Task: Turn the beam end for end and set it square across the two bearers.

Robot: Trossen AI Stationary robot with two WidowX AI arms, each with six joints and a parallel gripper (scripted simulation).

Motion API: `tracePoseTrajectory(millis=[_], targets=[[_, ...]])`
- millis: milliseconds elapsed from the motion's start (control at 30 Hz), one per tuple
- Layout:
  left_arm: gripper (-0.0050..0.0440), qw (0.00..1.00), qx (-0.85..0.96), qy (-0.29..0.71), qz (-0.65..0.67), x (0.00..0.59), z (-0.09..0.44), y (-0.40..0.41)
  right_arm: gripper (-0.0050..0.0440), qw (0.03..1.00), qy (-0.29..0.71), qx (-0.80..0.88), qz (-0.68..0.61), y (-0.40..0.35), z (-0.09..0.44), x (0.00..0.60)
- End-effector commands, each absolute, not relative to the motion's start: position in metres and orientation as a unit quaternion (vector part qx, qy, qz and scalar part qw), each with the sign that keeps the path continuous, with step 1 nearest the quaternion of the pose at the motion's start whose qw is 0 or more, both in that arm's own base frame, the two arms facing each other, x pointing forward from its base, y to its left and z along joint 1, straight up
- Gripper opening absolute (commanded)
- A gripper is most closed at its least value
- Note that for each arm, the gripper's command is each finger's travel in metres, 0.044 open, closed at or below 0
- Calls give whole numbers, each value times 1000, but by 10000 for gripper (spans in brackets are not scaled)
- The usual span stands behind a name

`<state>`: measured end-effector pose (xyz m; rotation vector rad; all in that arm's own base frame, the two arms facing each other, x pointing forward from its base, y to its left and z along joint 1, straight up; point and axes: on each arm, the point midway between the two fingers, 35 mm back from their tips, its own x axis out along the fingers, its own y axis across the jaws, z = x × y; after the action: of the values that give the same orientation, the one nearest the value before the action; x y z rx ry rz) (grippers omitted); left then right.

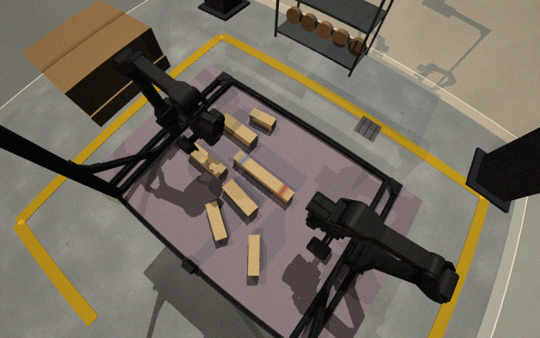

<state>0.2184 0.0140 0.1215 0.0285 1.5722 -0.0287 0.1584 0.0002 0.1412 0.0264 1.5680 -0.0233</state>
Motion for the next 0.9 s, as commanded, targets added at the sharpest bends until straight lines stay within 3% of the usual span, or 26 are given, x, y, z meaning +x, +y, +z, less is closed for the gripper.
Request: tracePoseTrajectory(millis=[0,867], targets=[[440,707,14,707,-14,227,120,16,440,707,707,14,-14,0,141,157],[440,707,14,707,-14,277,107,28,440,707,707,14,-14,0,141,157]])
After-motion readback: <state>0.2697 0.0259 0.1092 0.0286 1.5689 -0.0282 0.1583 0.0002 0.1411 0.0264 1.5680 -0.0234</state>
